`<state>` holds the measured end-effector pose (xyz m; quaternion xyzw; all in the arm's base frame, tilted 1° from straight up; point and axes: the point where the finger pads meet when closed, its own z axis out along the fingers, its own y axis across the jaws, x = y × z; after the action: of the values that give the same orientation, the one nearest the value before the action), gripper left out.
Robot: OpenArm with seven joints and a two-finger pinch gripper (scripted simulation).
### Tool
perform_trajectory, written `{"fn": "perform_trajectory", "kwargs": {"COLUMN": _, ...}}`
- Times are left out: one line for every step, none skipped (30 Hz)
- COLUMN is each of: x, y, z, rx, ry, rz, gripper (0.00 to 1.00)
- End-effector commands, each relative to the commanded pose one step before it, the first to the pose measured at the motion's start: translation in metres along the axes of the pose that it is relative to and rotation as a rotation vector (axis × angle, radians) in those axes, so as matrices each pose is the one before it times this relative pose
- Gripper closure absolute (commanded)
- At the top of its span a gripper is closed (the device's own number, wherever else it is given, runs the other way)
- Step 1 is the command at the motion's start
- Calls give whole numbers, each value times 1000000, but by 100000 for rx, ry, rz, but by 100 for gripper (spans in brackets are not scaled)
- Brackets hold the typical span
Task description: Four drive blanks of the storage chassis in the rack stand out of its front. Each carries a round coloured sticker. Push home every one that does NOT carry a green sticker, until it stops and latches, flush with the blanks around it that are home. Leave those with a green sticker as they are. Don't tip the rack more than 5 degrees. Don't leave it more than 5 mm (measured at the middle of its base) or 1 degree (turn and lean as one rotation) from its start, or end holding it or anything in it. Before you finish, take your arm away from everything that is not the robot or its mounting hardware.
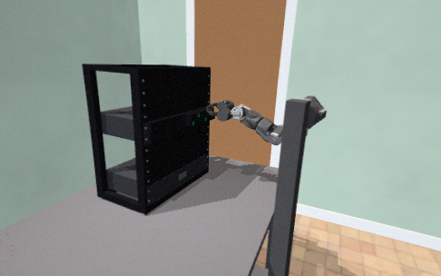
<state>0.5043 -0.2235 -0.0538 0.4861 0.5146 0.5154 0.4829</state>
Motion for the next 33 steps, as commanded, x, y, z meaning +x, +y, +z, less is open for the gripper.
{"fn": "perform_trajectory", "kwargs": {"x": 2047, "y": 3772, "z": 991, "rx": -1623, "ry": 494, "rz": -470, "gripper": 100}}
{"fn": "perform_trajectory", "kwargs": {"x": 201, "y": -2502, "z": 1583, "rx": 474, "ry": 4, "rz": 33, "gripper": 100}}
{"fn": "perform_trajectory", "kwargs": {"x": 119, "y": 2204, "z": 1572, "rx": -446, "ry": 4, "rz": -30, "gripper": 100}}
{"fn": "perform_trajectory", "kwargs": {"x": 94, "y": -3358, "z": 254, "rx": 654, "ry": 2, "rz": 42, "gripper": 100}}
{"fn": "perform_trajectory", "kwargs": {"x": 13, "y": -7, "z": 113, "rx": 0, "ry": 1, "rz": 0, "gripper": 100}}
{"fn": "perform_trajectory", "kwargs": {"x": 0, "y": 0, "z": 0, "rx": 0, "ry": 0, "rz": 0, "gripper": 100}}
{"fn": "perform_trajectory", "kwargs": {"x": 0, "y": 0, "z": 0, "rx": 0, "ry": 0, "rz": 0, "gripper": 100}}
{"fn": "perform_trajectory", "kwargs": {"x": 0, "y": 0, "z": 0, "rx": 0, "ry": 0, "rz": 0, "gripper": 100}}
{"fn": "perform_trajectory", "kwargs": {"x": 0, "y": 0, "z": 0, "rx": 0, "ry": 0, "rz": 0, "gripper": 100}}
{"fn": "perform_trajectory", "kwargs": {"x": 0, "y": 0, "z": 0, "rx": 0, "ry": 0, "rz": 0, "gripper": 100}}
{"fn": "perform_trajectory", "kwargs": {"x": 0, "y": 0, "z": 0, "rx": 0, "ry": 0, "rz": 0, "gripper": 100}}
{"fn": "perform_trajectory", "kwargs": {"x": 10, "y": -8, "z": 118, "rx": 0, "ry": 0, "rz": 0, "gripper": 100}}
{"fn": "perform_trajectory", "kwargs": {"x": 55, "y": 672, "z": 745, "rx": -139, "ry": 1, "rz": -8, "gripper": 100}}
{"fn": "perform_trajectory", "kwargs": {"x": 110, "y": 3182, "z": 1719, "rx": -636, "ry": 3, "rz": -41, "gripper": 100}}
{"fn": "perform_trajectory", "kwargs": {"x": 188, "y": 27, "z": 1908, "rx": -25, "ry": 5, "rz": -2, "gripper": 100}}
{"fn": "perform_trajectory", "kwargs": {"x": 211, "y": -897, "z": 1983, "rx": 153, "ry": 5, "rz": 10, "gripper": 100}}
{"fn": "perform_trajectory", "kwargs": {"x": 0, "y": 0, "z": 0, "rx": 0, "ry": 0, "rz": 0, "gripper": 100}}
{"fn": "perform_trajectory", "kwargs": {"x": 0, "y": 0, "z": 0, "rx": 0, "ry": 0, "rz": 0, "gripper": 100}}
{"fn": "perform_trajectory", "kwargs": {"x": 195, "y": -2330, "z": 1592, "rx": 431, "ry": 4, "rz": 30, "gripper": 100}}
{"fn": "perform_trajectory", "kwargs": {"x": 116, "y": 2170, "z": 1551, "rx": -431, "ry": 4, "rz": -29, "gripper": 100}}
{"fn": "perform_trajectory", "kwargs": {"x": 93, "y": -3519, "z": 231, "rx": 672, "ry": 2, "rz": 43, "gripper": 100}}
{"fn": "perform_trajectory", "kwargs": {"x": 12, "y": -7, "z": 112, "rx": 0, "ry": 1, "rz": 0, "gripper": 100}}
{"fn": "perform_trajectory", "kwargs": {"x": 0, "y": 0, "z": 0, "rx": 0, "ry": 0, "rz": 0, "gripper": 100}}
{"fn": "perform_trajectory", "kwargs": {"x": 0, "y": 0, "z": 0, "rx": 0, "ry": 0, "rz": 0, "gripper": 100}}
{"fn": "perform_trajectory", "kwargs": {"x": 0, "y": 0, "z": 0, "rx": 0, "ry": 0, "rz": 0, "gripper": 100}}
{"fn": "perform_trajectory", "kwargs": {"x": 0, "y": 0, "z": 0, "rx": 0, "ry": 0, "rz": 0, "gripper": 100}}
{"fn": "perform_trajectory", "kwargs": {"x": 0, "y": 0, "z": 0, "rx": 0, "ry": 0, "rz": 0, "gripper": 100}}
{"fn": "perform_trajectory", "kwargs": {"x": 0, "y": 0, "z": 0, "rx": 0, "ry": 0, "rz": 0, "gripper": 100}}
{"fn": "perform_trajectory", "kwargs": {"x": 10, "y": -8, "z": 35, "rx": 0, "ry": 0, "rz": 0, "gripper": 100}}
{"fn": "perform_trajectory", "kwargs": {"x": 57, "y": -43, "z": 196, "rx": 0, "ry": 0, "rz": 1, "gripper": 100}}
{"fn": "perform_trajectory", "kwargs": {"x": 118, "y": -14, "z": 411, "rx": -13, "ry": 0, "rz": 0, "gripper": 100}}
{"fn": "perform_trajectory", "kwargs": {"x": 158, "y": 1306, "z": 720, "rx": -273, "ry": 1, "rz": -17, "gripper": 100}}
{"fn": "perform_trajectory", "kwargs": {"x": 192, "y": -516, "z": 577, "rx": 75, "ry": 1, "rz": 5, "gripper": 100}}
